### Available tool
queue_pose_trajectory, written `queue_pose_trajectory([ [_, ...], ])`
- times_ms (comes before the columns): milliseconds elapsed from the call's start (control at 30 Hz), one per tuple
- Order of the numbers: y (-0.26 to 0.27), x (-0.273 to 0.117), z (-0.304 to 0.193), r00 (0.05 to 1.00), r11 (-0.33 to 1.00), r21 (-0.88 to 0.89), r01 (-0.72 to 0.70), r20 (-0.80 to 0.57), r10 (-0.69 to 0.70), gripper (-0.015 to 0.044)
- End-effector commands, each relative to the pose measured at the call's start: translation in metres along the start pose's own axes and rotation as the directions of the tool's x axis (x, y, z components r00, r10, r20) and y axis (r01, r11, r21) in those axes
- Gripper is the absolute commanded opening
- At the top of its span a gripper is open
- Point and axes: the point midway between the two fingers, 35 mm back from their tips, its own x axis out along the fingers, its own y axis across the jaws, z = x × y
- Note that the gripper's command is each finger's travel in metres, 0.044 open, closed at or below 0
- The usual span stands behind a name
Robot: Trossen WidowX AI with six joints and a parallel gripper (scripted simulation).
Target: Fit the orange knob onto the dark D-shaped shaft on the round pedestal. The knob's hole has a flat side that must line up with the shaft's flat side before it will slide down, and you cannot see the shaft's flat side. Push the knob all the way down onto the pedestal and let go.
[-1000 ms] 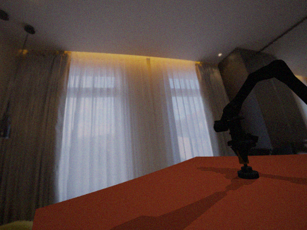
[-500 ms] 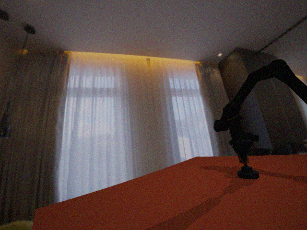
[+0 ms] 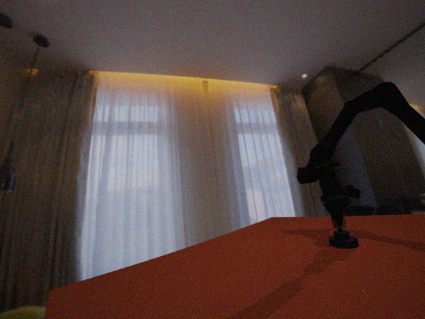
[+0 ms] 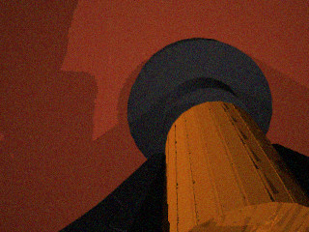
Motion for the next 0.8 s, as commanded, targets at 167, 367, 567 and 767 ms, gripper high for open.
queue_pose_trajectory([
  [167, 0.001, 0.008, -0.001, 1.000, 1.000, 0.000, -0.005, -0.001, 0.005, 0.0000],
  [367, 0.001, 0.016, -0.001, 1.000, 1.000, 0.000, -0.005, -0.001, 0.005, 0.0000],
  [567, 0.000, 0.015, 0.000, 1.000, 1.000, -0.002, 0.001, 0.002, -0.001, 0.0000],
  [767, 0.000, 0.015, 0.000, 1.000, 1.000, -0.002, 0.001, 0.002, -0.001, 0.0105],
])
